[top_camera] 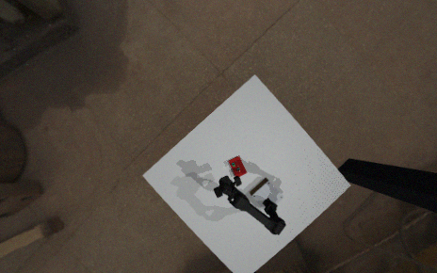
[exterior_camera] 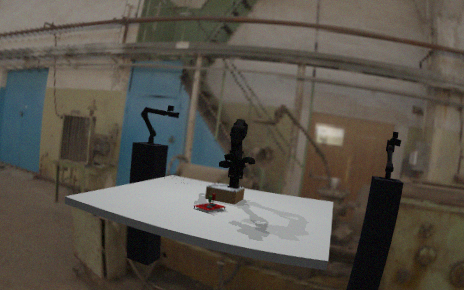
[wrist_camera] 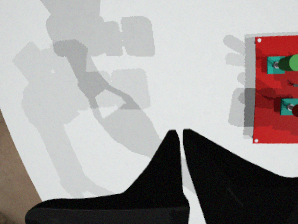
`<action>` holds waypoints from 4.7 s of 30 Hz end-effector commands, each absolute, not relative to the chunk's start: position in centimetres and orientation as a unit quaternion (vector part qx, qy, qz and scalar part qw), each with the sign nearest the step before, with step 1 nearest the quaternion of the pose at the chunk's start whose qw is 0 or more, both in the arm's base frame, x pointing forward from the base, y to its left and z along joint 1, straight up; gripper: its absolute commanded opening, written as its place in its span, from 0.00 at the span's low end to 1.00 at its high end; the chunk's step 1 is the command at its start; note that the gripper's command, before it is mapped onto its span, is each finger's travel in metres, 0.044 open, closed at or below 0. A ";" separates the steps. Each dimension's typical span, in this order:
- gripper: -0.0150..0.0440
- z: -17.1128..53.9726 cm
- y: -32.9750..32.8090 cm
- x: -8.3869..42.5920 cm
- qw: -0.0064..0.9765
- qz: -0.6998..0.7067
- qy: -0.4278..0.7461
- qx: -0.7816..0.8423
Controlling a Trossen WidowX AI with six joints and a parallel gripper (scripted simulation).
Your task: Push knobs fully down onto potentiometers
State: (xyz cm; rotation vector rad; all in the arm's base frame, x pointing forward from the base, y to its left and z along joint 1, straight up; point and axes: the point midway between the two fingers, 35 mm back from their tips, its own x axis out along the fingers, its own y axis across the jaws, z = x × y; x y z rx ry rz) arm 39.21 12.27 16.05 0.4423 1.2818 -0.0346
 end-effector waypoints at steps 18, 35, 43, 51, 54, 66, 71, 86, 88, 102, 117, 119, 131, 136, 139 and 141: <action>0.25 9.6 0.1 35.0 0.718 0.022 0.696 -0.022; 0.25 7.3 0.1 35.1 0.718 0.022 0.696 -0.022; 0.25 6.0 0.1 35.2 0.718 0.022 0.696 -0.022; 0.25 5.5 0.1 35.2 0.718 0.022 0.696 -0.022; 0.25 5.5 0.1 35.2 0.718 0.022 0.696 -0.022; 0.25 5.4 0.1 35.2 0.718 0.022 0.696 -0.022; 0.25 5.3 0.1 35.2 0.718 0.022 0.696 -0.022; 0.25 4.9 0.1 35.2 0.718 0.022 0.696 -0.022; 0.25 4.9 0.1 35.2 0.718 0.022 0.696 -0.022; 0.25 5.0 0.1 35.2 0.718 0.022 0.696 -0.022; 0.25 4.3 0.1 35.2 0.718 0.022 0.696 -0.022; 0.25 4.3 0.1 35.2 0.718 0.022 0.696 -0.022; 0.25 3.6 0.1 35.2 0.718 0.022 0.696 -0.022; 0.25 3.4 0.1 35.2 0.718 0.022 0.696 -0.022; 0.25 3.1 0.1 35.2 0.718 0.022 0.696 -0.022; 0.25 3.0 0.1 35.2 0.718 0.022 0.696 -0.022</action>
